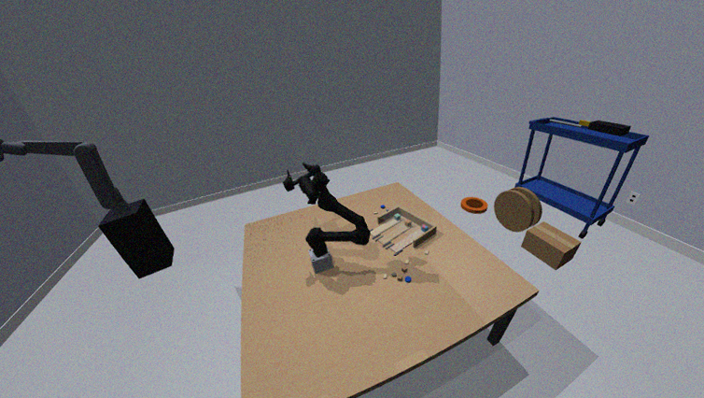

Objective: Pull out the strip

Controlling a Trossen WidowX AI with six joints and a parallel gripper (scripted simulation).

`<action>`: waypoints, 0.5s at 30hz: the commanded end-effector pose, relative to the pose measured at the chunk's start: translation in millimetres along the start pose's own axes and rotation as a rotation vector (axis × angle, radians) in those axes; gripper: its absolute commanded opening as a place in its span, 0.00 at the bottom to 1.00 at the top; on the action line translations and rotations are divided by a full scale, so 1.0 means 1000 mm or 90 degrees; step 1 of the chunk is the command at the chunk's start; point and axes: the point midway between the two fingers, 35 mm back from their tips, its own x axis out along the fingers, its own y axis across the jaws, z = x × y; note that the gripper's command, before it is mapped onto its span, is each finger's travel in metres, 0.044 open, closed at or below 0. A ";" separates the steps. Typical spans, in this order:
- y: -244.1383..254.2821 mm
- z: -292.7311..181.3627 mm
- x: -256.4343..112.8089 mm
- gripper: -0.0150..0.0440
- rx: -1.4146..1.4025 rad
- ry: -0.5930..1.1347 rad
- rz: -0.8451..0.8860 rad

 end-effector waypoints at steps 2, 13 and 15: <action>-0.001 0.002 0.002 0.93 -0.036 -0.007 0.008; 0.006 0.053 0.038 0.93 -0.584 -0.199 0.102; 0.014 0.066 0.044 0.93 -0.674 -0.251 0.106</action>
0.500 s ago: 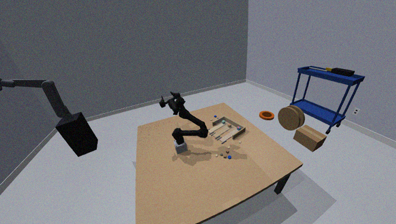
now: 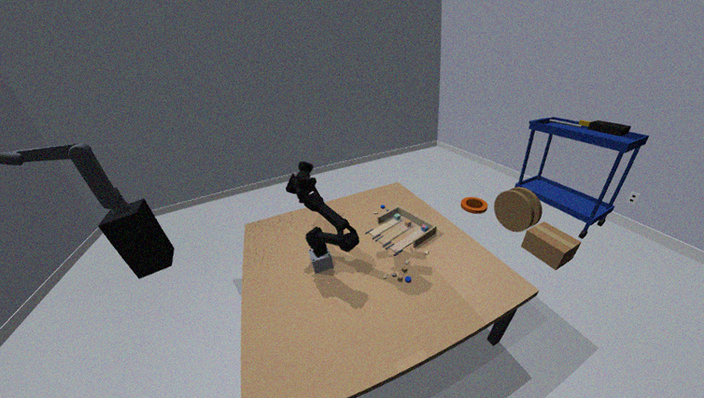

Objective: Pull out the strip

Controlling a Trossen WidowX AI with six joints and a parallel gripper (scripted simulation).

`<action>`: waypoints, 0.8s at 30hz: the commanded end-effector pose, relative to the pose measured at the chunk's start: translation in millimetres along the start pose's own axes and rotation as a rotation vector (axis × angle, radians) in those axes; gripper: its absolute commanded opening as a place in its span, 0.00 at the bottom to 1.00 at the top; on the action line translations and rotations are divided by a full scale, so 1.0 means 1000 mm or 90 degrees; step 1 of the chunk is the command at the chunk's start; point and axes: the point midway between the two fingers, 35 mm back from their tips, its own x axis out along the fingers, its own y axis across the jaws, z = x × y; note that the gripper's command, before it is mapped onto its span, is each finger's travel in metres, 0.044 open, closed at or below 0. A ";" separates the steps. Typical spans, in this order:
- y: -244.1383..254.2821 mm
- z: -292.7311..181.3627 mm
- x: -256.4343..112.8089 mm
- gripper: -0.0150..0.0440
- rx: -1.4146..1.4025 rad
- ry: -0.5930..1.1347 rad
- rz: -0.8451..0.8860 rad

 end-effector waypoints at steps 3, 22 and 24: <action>-0.017 0.044 0.028 0.93 -0.287 -0.135 -0.022; 0.009 0.264 0.001 0.93 -0.890 -0.562 -0.401; 0.015 0.287 -0.017 0.93 -0.919 -0.595 -0.465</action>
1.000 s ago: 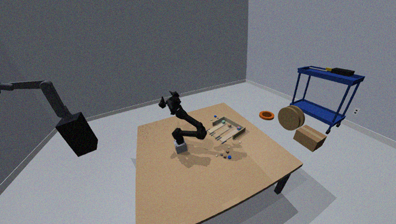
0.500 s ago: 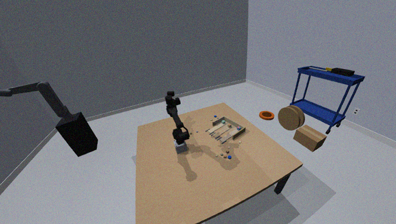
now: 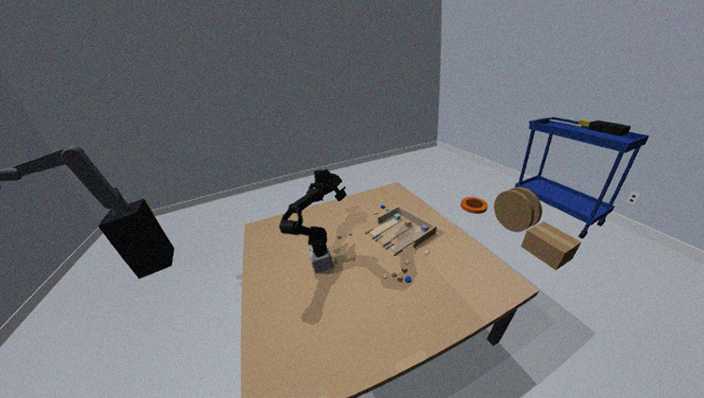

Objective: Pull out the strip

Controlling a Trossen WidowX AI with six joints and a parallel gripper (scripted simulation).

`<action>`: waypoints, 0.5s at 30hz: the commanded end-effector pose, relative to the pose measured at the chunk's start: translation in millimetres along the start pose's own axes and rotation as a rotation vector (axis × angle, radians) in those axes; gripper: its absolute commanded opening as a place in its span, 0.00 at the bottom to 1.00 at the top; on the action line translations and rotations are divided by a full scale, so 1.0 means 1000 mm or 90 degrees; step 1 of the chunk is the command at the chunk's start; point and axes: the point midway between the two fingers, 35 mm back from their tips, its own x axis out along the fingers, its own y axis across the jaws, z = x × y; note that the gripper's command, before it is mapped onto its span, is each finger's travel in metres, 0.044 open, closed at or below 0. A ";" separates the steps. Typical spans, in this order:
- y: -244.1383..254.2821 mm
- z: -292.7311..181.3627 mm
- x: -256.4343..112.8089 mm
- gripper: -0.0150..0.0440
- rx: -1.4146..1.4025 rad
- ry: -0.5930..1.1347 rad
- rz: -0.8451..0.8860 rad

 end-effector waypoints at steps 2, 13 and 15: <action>-0.071 0.019 0.021 0.93 -0.136 -0.005 -0.140; -0.233 0.064 -0.001 0.93 -0.323 0.074 -0.412; -0.251 0.067 -0.009 0.93 -0.336 0.091 -0.440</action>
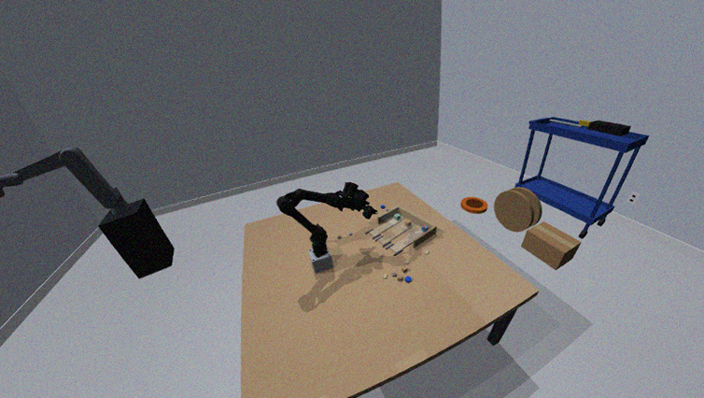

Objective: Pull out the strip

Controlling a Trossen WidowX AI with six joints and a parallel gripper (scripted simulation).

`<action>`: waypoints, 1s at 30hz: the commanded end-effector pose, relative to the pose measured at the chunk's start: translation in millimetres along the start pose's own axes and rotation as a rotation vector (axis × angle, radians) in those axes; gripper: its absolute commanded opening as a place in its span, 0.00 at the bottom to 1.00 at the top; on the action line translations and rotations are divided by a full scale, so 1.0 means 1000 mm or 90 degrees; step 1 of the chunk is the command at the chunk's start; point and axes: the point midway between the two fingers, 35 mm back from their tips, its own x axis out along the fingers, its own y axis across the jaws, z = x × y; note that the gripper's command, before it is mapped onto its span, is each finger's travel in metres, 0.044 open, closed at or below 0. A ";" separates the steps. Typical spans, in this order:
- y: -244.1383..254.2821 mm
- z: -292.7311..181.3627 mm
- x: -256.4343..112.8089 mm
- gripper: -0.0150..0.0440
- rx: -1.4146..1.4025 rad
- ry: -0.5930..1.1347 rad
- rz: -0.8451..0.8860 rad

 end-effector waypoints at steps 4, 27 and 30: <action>-0.038 -0.018 0.010 0.93 -0.039 0.044 -0.045; 0.018 -0.059 0.103 0.25 -0.091 0.515 -0.003; 0.028 -0.073 0.114 0.25 -0.112 0.605 0.004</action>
